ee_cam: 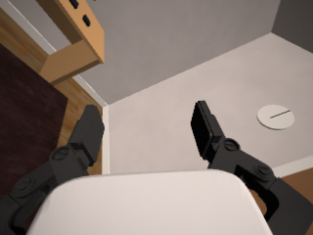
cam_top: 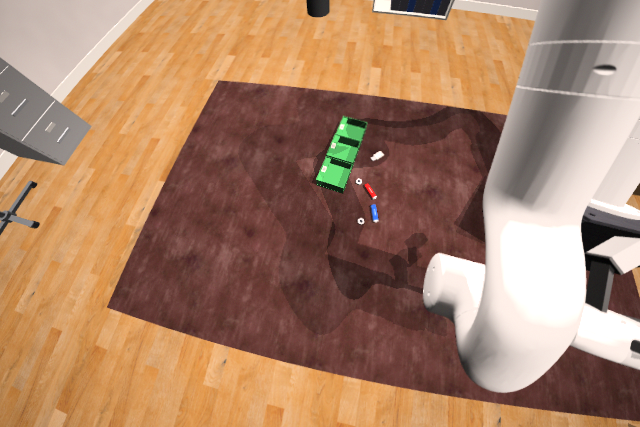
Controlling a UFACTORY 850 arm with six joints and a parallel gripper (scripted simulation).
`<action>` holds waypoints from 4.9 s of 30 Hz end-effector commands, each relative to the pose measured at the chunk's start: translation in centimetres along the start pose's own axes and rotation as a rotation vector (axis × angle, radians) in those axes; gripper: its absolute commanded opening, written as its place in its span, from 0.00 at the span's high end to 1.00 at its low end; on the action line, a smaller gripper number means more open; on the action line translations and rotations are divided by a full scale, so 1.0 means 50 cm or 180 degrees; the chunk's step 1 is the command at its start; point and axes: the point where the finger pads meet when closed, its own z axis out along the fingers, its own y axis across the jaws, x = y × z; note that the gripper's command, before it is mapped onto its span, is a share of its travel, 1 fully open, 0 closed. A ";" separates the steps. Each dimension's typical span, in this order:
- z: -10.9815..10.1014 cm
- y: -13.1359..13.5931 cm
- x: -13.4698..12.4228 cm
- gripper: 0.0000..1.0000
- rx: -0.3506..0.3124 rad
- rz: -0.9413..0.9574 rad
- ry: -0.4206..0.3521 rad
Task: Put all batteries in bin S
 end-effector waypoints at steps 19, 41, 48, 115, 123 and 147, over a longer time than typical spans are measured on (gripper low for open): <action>-0.005 -0.029 -0.012 0.93 0.0002 -0.0004 -0.0002; -0.073 -0.199 -0.008 0.93 0.0506 -0.0536 0.0066; -0.103 -0.215 0.019 0.93 0.0827 -0.0875 0.0128; -0.538 -0.318 0.259 0.93 0.3571 -0.3629 0.1698; -0.601 -0.313 0.289 0.93 0.3899 -0.3919 0.2071; -0.757 -0.281 0.370 0.93 0.4571 -0.4463 0.3112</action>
